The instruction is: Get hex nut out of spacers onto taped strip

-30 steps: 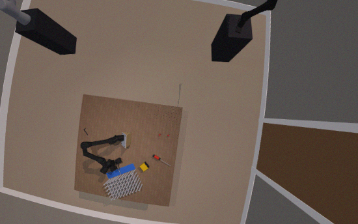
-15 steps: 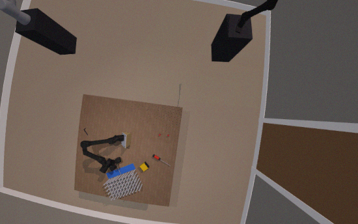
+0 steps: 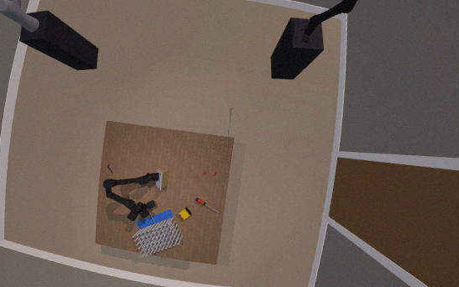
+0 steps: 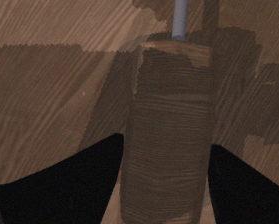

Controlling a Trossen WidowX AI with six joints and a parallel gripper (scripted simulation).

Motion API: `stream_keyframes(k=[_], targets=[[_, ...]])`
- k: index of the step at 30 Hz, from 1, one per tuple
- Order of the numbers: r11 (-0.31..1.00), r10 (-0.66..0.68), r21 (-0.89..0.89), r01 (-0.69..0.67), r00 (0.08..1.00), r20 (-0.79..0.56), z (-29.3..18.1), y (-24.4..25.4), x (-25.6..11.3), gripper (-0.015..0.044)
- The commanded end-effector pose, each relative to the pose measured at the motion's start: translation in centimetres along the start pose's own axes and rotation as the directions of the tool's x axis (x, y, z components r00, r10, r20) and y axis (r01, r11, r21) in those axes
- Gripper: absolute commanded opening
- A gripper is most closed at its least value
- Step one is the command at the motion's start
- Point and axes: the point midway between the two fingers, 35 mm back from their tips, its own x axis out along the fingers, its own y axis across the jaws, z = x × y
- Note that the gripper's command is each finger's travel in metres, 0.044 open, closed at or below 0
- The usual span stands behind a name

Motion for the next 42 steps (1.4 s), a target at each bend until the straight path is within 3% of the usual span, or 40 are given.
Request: stream_keyframes(k=[1,42], targets=[[1.0,0.0,-0.003,0.0,1.0,0.001,-0.3,-0.1,-0.2,0.0],[1.0,0.0,-0.004,0.0,1.0,-0.001,-2.4,-0.1,-0.9,0.0]])
